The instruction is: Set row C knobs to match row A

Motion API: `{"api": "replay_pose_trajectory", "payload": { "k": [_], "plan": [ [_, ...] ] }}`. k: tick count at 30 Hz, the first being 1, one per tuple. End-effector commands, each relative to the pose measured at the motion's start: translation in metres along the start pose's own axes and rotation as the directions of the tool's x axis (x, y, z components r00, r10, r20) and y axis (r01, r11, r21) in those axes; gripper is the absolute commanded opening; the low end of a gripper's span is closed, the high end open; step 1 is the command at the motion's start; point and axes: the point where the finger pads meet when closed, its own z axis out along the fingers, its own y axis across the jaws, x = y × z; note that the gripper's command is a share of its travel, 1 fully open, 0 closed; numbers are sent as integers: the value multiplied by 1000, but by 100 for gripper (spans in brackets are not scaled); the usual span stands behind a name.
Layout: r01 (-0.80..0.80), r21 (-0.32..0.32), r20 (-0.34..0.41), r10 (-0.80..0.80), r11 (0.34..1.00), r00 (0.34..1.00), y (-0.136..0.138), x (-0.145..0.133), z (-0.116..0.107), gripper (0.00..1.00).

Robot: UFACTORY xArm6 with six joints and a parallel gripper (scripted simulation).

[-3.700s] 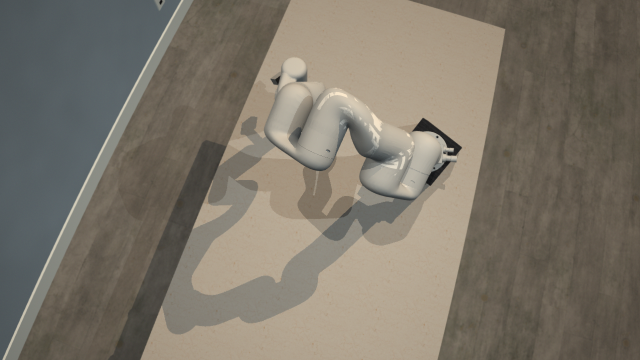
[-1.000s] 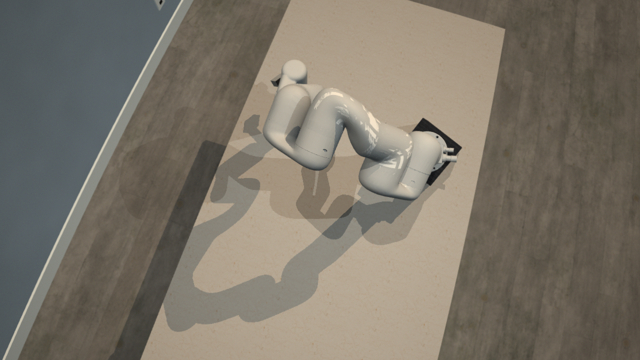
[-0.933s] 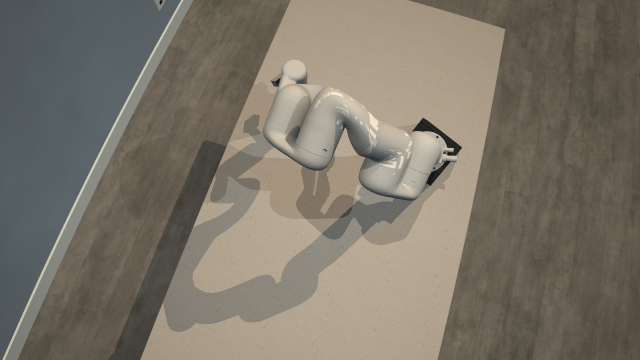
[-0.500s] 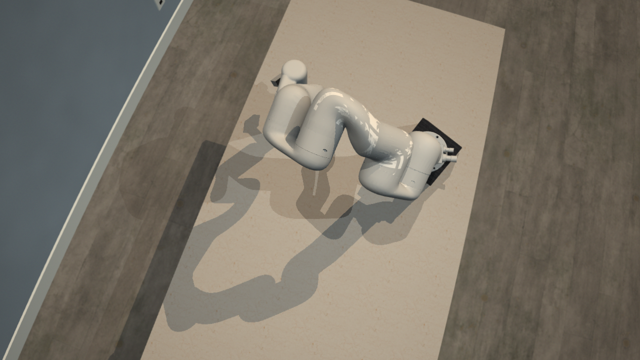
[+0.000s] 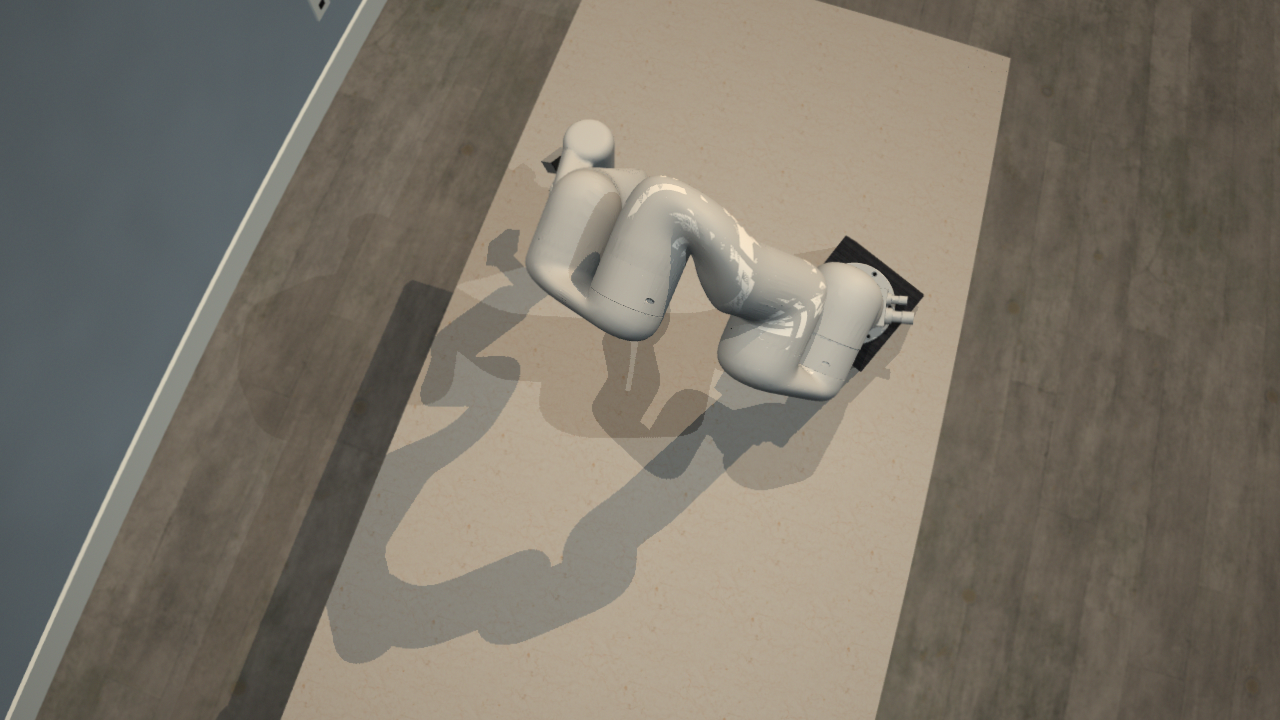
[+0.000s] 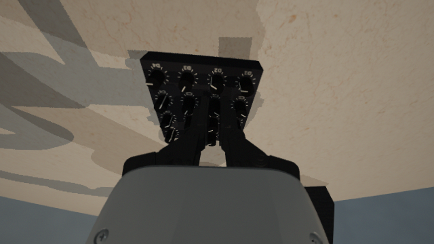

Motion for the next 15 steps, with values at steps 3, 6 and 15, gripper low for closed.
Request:
{"api": "replay_pose_trajectory", "payload": {
  "k": [3,6,15],
  "plan": [
    [0,1,-3,0,1000,1000,0,1,-1,8],
    [-1,1,-3,1,1000,1000,0,1,-1,8],
    [-15,1,-3,15,1000,1000,0,1,-1,8]
  ]
}}
